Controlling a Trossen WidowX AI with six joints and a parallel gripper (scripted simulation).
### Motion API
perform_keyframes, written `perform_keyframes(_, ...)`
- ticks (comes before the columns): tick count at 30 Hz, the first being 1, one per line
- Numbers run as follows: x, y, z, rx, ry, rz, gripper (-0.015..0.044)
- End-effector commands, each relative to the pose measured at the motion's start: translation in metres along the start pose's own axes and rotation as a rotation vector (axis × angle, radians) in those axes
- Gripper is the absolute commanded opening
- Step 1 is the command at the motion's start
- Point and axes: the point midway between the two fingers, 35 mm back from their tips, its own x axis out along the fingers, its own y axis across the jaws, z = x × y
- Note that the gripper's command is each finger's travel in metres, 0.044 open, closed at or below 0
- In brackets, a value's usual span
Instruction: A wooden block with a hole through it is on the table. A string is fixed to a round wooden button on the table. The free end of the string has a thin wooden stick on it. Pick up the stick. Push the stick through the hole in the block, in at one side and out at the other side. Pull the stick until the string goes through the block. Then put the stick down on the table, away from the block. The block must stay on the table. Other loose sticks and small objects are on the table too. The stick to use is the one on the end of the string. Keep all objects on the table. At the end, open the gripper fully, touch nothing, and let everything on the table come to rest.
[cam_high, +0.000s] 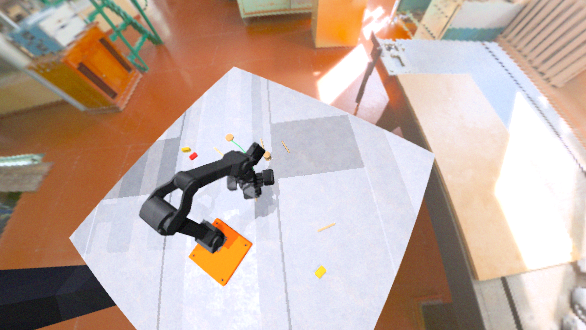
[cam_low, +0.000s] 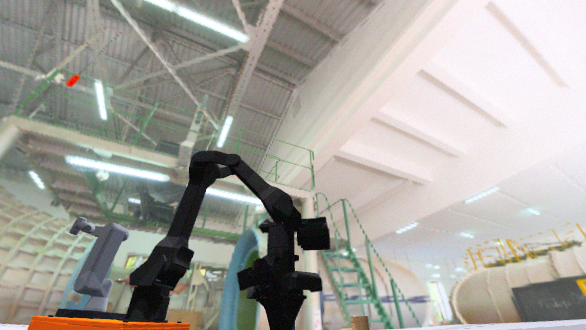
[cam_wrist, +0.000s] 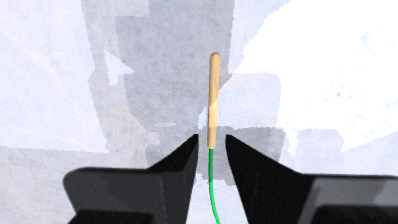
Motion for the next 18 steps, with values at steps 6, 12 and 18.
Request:
perform_keyframes(6, -0.0002, 0.0001, -0.0001, 0.000, 0.000, 0.000, 0.0000)
perform_keyframes(12, -0.0004, 0.0001, -0.0001, 0.000, 0.000, 0.000, 0.0000)
perform_keyframes(18, -0.0069, 0.0005, -0.0008, 0.000, 0.001, 0.000, 0.0000)
